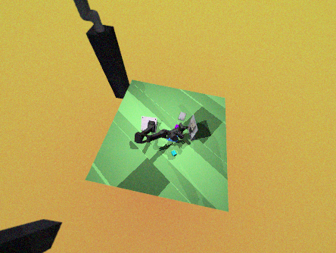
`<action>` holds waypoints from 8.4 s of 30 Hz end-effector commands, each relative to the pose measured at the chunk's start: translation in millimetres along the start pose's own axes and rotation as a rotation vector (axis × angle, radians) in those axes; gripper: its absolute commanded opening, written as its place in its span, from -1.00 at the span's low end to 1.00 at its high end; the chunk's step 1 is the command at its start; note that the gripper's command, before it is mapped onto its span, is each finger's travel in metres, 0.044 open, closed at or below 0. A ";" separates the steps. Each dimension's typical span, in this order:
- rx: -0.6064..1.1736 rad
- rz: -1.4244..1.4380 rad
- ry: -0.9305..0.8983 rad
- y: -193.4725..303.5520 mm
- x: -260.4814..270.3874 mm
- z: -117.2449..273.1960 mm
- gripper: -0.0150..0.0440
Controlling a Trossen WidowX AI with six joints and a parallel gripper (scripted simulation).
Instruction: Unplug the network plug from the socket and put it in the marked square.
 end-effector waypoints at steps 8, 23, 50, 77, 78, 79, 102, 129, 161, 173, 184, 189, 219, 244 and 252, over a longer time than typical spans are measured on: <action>0.004 0.002 -0.001 1.7 -0.2 5.1 -0.49; 0.004 0.002 -0.001 2.1 -0.2 11.3 -0.49; 0.005 0.002 0.000 3.0 0.0 21.8 -0.49; 0.005 -0.002 -0.002 8.6 61.3 41.7 -0.49; 0.005 -0.002 -0.002 8.7 61.7 41.9 -0.49; 0.005 -0.002 -0.002 8.7 61.7 41.9 -0.49; -0.057 -0.375 0.561 51.4 -13.8 41.7 -0.49; -0.546 -0.415 1.004 59.0 -63.1 91.7 -0.49; -0.597 -0.407 1.020 62.0 -83.3 92.4 -0.49; -0.595 -0.409 1.020 63.9 -93.2 91.6 -0.49; -0.595 -0.408 1.019 65.1 -101.9 91.9 -0.49; -0.595 -0.407 1.018 65.5 -105.7 92.4 -0.49; -0.605 -0.395 1.012 65.1 -123.0 96.8 -0.49; -0.609 -0.397 1.010 63.0 -125.6 95.9 0.04; -0.608 -0.399 1.011 63.9 -124.2 96.1 0.04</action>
Point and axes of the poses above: the point midway between the two fingers, 35 mm back from their tips, its own z axis back along the fingers, its own x axis across the jaws, y = z × x, the point moved 1 cm from there along z, back along the fingers, and after that the axes turned 9 degrees about z, right-handed, at the moved point
